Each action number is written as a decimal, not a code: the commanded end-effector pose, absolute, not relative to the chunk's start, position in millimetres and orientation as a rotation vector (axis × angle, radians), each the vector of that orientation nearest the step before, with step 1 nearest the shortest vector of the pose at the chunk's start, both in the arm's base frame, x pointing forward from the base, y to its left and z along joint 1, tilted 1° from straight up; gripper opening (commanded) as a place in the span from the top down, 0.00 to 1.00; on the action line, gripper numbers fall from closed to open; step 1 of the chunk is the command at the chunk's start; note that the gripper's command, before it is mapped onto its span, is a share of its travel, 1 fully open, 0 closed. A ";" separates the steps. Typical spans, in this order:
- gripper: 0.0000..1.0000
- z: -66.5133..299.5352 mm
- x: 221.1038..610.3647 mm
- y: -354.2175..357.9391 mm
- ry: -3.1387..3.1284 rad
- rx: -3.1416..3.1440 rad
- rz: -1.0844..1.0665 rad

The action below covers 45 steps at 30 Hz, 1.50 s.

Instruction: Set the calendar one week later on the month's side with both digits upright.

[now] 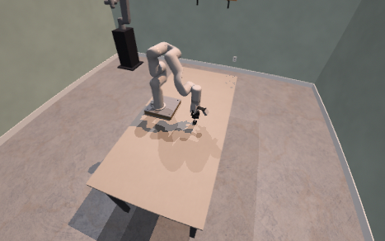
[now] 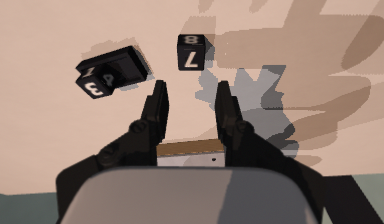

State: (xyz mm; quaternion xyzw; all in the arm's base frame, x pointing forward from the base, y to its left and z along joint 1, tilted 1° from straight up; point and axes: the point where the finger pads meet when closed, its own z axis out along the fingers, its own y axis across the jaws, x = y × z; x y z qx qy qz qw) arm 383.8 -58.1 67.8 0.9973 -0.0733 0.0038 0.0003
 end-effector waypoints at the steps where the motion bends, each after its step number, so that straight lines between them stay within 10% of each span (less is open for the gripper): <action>1: 0.53 64.2 385.2 -58.0 -0.231 3.132 0.018; 45: 0.53 23.0 385.8 -57.0 -0.231 3.132 0.018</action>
